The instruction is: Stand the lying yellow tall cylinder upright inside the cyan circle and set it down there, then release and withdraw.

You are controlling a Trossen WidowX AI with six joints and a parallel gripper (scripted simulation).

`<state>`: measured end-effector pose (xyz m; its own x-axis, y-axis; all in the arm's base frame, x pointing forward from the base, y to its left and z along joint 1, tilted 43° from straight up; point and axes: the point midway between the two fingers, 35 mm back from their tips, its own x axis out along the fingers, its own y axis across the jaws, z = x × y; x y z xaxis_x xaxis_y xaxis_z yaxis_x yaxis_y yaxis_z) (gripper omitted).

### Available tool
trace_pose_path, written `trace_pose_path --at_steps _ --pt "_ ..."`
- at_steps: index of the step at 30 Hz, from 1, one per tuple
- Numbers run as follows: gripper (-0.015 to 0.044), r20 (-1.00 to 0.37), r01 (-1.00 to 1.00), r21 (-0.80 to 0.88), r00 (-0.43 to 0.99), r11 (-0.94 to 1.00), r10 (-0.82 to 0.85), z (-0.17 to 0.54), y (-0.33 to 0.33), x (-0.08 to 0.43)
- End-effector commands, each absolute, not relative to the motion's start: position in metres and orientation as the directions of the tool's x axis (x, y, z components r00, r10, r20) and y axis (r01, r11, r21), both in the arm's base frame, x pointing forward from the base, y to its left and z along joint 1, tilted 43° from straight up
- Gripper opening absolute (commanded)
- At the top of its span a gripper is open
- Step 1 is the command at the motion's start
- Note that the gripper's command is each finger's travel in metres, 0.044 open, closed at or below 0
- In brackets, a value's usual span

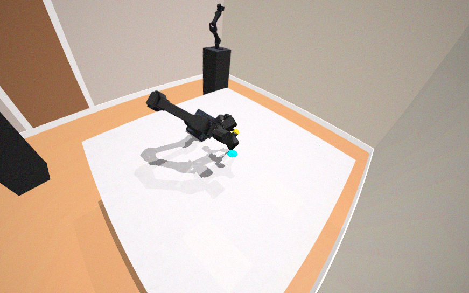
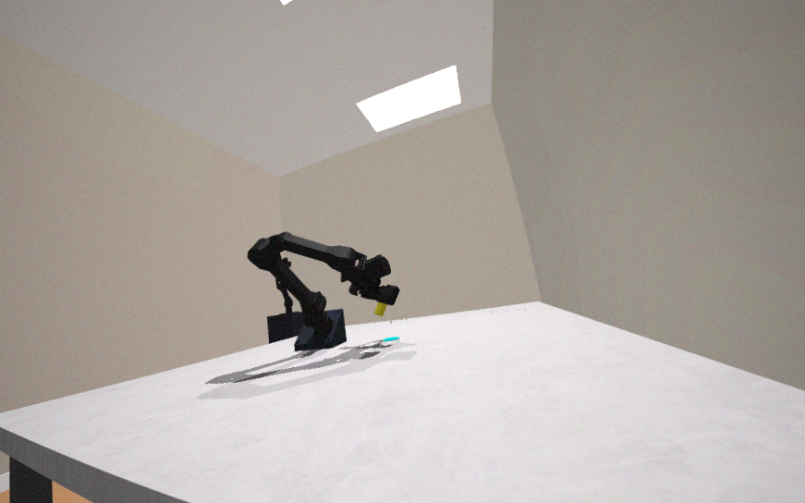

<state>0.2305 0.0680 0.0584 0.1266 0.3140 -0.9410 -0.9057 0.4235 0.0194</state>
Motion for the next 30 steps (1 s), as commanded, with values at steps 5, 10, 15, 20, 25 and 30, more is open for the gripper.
trace_pose_path --at_steps 5,10,15,20,25,30 --pt "0.0105 -0.92 -0.913 -0.002 0.162 0.408 0.357 0.0609 0.0677 0.2306" --pt "0.0105 -0.906 -0.916 -0.018 0.185 0.401 0.381 0.0625 0.0674 0.231" --pt "0.0105 -0.891 -0.919 -0.036 0.208 0.393 0.404 0.0641 0.0671 0.2315" --pt "0.0105 -0.875 -0.921 -0.055 0.231 0.386 0.426 0.0659 0.0666 0.2319" --pt "0.0105 -0.858 -0.923 -0.076 0.254 0.378 0.447 0.0677 0.0662 0.2322" --pt "0.0105 -0.84 -0.923 -0.098 0.277 0.371 0.467 0.0696 0.0657 0.2325"
